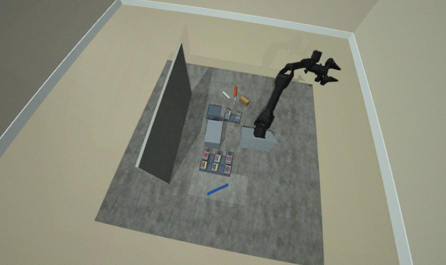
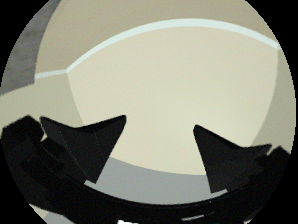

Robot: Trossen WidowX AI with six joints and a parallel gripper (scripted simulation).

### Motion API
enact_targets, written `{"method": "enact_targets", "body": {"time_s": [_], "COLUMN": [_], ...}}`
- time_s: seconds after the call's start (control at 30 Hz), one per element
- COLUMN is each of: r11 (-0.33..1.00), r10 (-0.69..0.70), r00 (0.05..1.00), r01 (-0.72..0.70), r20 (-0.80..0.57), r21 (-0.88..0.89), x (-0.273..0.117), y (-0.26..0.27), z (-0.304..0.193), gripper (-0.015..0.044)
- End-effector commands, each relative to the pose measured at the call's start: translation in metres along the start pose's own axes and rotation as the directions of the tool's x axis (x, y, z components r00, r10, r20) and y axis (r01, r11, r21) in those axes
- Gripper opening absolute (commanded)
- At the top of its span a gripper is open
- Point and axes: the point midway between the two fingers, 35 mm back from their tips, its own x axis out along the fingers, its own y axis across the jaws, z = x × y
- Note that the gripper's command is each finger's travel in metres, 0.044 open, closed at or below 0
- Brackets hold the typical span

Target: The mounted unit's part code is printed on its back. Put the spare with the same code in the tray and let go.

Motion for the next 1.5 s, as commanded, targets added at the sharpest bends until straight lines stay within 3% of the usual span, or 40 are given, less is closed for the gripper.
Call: {"method": "enact_targets", "body": {"time_s": [0.0,0.33,0.7,1.13,1.47], "r11": [0.995,0.959,0.920,0.913,0.958], "r10": [-0.061,-0.185,-0.262,-0.240,-0.086], "r00": [0.990,0.878,0.629,0.238,-0.038], "r01": [0.050,0.063,-0.066,-0.273,-0.276], "r20": [0.127,0.443,0.732,0.941,0.996], "r21": [0.090,0.275,0.386,0.302,0.072], "x": [-0.043,-0.175,-0.346,-0.549,-0.681], "y": [-0.018,-0.041,-0.030,0.034,0.134], "z": [0.043,0.139,0.197,0.196,0.162], "gripper": [0.0440,0.0440,0.0440,0.0440,0.0440]}}
